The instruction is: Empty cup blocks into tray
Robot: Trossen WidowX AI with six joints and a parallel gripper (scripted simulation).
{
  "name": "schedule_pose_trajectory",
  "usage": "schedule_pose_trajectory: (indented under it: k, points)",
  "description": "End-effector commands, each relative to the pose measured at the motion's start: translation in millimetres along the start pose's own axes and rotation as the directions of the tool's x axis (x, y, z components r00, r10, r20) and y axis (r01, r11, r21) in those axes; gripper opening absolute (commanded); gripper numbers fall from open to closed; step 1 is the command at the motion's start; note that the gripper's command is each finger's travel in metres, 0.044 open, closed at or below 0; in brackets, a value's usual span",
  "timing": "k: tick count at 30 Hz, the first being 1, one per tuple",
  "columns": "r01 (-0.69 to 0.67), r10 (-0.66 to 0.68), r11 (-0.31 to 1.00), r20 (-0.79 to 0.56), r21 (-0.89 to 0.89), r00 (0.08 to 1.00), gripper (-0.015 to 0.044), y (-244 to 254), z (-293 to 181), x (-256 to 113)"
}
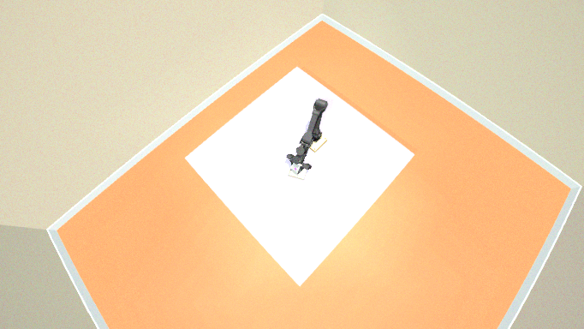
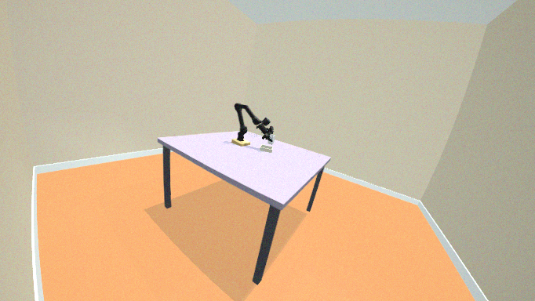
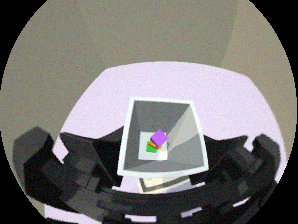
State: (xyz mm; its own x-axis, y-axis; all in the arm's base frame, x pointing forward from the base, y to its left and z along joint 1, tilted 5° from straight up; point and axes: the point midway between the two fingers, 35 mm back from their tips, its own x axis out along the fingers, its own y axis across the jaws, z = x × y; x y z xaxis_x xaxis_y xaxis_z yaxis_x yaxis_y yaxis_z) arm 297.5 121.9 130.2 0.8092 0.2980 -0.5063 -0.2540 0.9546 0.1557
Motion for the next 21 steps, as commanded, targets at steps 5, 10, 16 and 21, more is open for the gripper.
schedule_pose_trajectory:
  k: [5,10,16,21]
  points:
    - [0.002,-0.003,0.984,0.004,0.179,1.0,0.0,-0.3,0.2,1.4]
    - [0.002,-0.003,0.958,0.004,0.285,1.0,0.0,-0.3,-0.1,2.2]
    - [0.001,-0.003,0.913,0.004,0.408,1.0,0.0,-0.3,-0.5,3.2]
    - [0.001,-0.003,0.863,0.004,0.505,1.0,0.0,-0.3,-0.9,4.0]
